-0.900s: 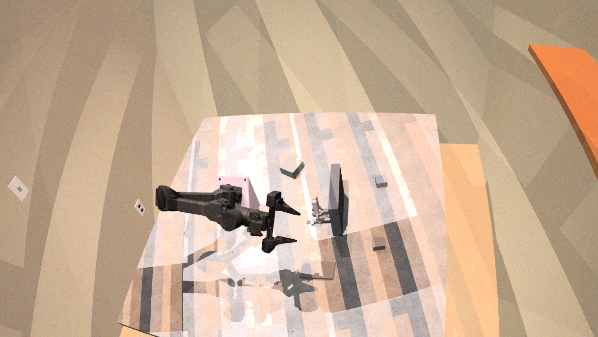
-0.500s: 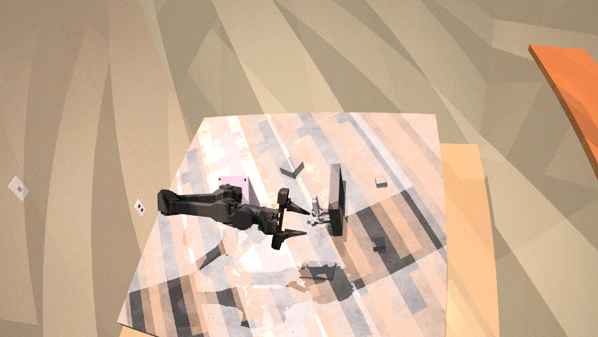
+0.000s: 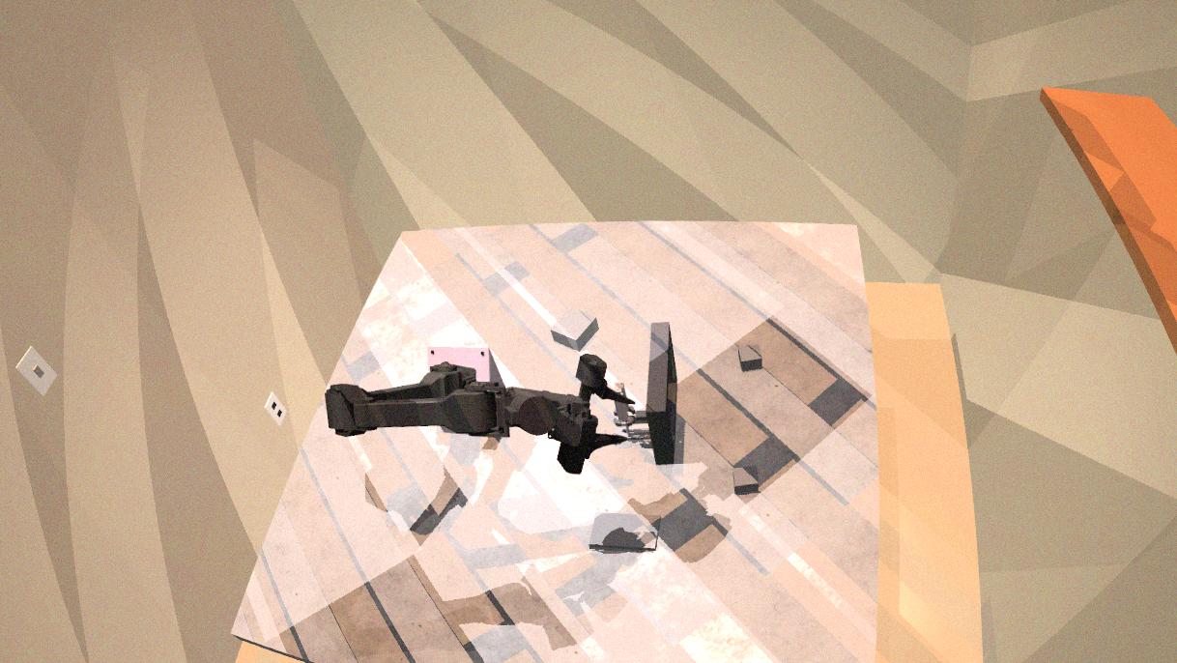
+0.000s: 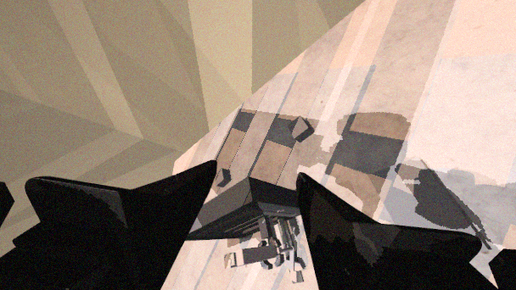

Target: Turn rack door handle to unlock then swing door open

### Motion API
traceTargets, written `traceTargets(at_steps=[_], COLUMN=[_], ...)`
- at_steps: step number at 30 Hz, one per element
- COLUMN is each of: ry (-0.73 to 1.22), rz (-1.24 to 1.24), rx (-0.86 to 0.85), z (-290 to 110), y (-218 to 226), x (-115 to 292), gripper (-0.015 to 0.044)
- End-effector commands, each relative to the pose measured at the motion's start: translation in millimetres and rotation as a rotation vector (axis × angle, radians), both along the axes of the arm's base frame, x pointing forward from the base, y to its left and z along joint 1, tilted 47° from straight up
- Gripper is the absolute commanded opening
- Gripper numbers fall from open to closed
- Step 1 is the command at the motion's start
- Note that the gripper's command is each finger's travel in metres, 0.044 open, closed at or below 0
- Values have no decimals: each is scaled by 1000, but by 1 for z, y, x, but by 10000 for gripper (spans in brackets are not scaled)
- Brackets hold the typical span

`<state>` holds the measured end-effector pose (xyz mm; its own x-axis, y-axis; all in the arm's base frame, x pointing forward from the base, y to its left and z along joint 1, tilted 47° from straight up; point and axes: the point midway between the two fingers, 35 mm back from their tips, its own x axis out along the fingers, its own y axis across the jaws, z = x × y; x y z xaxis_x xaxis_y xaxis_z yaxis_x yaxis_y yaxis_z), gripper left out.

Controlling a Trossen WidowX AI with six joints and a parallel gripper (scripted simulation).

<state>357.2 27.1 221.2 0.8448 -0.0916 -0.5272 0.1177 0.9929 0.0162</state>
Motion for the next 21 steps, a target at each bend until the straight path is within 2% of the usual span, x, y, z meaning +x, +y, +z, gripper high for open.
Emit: traceTargets(at_steps=[1,21], ry=[103,539], rz=[-20,-75], rx=[-21,-230], z=[-18,-86], y=[5,36], x=[3,-4], gripper=[293,293])
